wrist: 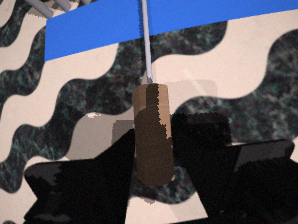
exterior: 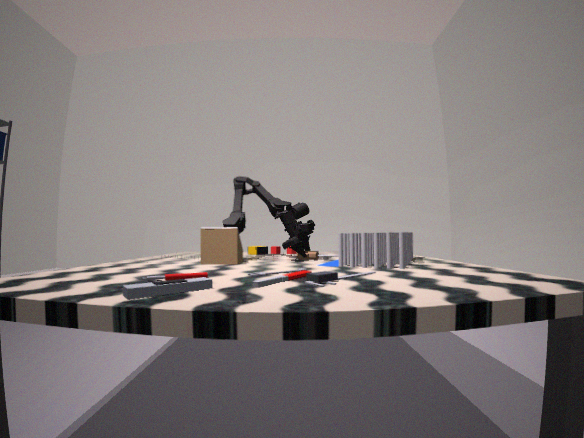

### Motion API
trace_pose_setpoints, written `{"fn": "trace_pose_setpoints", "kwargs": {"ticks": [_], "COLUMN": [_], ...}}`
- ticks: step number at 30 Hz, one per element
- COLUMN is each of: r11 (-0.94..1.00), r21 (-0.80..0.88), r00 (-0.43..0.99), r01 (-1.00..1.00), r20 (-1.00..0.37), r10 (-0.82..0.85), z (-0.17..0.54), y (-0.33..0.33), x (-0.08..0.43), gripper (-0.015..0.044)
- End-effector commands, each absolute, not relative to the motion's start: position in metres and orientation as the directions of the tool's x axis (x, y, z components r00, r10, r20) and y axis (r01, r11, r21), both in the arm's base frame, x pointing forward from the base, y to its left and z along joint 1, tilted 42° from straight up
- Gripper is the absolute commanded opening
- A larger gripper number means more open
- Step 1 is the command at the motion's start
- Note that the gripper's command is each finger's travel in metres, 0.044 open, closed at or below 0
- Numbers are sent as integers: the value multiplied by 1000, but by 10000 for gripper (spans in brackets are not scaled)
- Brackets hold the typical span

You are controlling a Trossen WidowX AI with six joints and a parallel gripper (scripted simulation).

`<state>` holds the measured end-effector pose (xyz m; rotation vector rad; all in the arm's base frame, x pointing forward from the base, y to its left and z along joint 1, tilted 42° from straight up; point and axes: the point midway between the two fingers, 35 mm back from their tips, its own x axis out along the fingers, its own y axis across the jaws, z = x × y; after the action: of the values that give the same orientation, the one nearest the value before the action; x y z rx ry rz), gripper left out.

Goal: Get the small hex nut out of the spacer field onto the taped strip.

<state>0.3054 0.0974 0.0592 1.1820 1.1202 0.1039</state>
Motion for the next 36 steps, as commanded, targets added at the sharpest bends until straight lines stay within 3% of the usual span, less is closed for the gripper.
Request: {"fn": "trace_pose_setpoints", "kwargs": {"ticks": [1, 36], "r11": [437, 437], "r21": [769, 768], "r00": [498, 497], "r01": [467, 468], "r20": [-637, -637], "r10": [589, 589], "z": [60, 65], "y": [98, 104], "x": [303, 287], "gripper": [0, 0]}}
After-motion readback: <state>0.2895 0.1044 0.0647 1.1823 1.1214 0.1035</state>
